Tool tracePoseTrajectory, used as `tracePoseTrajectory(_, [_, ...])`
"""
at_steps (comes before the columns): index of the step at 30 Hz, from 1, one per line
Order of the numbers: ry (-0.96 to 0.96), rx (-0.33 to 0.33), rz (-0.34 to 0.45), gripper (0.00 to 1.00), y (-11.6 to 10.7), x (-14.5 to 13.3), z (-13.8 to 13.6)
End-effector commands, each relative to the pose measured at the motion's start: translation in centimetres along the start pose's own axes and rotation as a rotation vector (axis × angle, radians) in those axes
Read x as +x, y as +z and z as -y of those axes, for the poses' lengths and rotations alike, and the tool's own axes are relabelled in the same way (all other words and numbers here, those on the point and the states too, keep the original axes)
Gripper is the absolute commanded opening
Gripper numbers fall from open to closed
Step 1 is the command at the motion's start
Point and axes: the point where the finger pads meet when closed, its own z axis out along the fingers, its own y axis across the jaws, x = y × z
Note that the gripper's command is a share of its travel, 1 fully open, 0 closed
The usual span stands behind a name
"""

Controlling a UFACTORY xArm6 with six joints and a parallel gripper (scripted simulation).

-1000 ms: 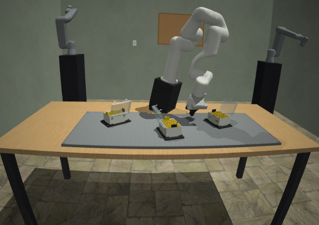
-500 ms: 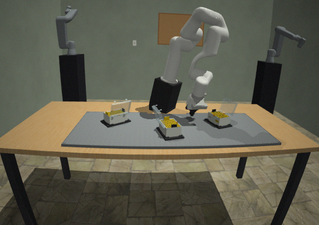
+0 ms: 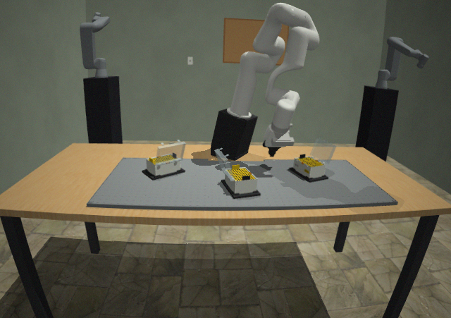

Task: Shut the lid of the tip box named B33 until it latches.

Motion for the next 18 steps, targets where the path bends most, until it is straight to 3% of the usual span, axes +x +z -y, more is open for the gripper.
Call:
tracePoseTrajectory(1, [0.000, 0.000, 0.000, 0.00, -1.7, -0.9, 0.1])
tracePoseTrajectory(18, [0.000, 0.000, 0.000, 0.00, -8.2, -4.6, 0.1])
